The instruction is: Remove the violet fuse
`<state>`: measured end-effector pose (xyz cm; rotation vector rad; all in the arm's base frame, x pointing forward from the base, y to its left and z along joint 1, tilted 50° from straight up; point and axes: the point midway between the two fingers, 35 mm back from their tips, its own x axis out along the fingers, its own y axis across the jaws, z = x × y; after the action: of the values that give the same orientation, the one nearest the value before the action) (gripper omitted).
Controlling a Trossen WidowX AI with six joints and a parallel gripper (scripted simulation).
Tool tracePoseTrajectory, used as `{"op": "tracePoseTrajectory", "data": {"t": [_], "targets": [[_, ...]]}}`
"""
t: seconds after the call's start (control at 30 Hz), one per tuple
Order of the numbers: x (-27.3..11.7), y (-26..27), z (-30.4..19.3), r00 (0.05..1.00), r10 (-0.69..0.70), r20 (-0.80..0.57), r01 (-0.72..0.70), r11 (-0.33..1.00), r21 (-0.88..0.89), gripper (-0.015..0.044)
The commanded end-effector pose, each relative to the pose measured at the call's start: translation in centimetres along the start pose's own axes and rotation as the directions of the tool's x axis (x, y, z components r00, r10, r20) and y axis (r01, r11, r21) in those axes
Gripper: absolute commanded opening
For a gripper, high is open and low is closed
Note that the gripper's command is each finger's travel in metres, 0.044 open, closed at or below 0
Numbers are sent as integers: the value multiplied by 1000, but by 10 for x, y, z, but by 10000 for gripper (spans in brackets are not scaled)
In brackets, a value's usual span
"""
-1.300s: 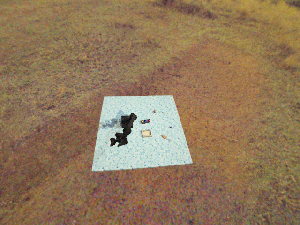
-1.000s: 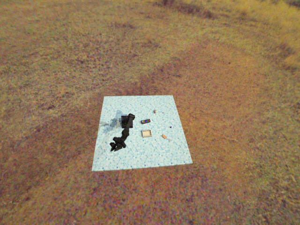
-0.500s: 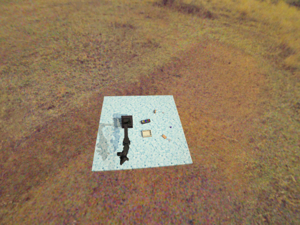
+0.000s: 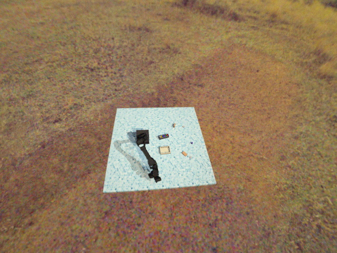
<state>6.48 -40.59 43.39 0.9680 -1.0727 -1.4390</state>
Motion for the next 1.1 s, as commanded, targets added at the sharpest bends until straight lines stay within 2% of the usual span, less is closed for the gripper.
{"op": "tracePoseTrajectory", "data": {"t": [0.0,0.27,0.53,0.83,1.07], "targets": [[-1,-29,-66,987,-91,-129,89,996,-24,74],[-36,-93,-192,897,-276,-345,232,959,-163,74],[-111,-171,-289,763,-476,-438,308,862,-403,74],[-224,-271,-345,644,-661,-386,254,660,-707,74],[-313,-349,-343,643,-719,-263,109,426,-898,74]]}}
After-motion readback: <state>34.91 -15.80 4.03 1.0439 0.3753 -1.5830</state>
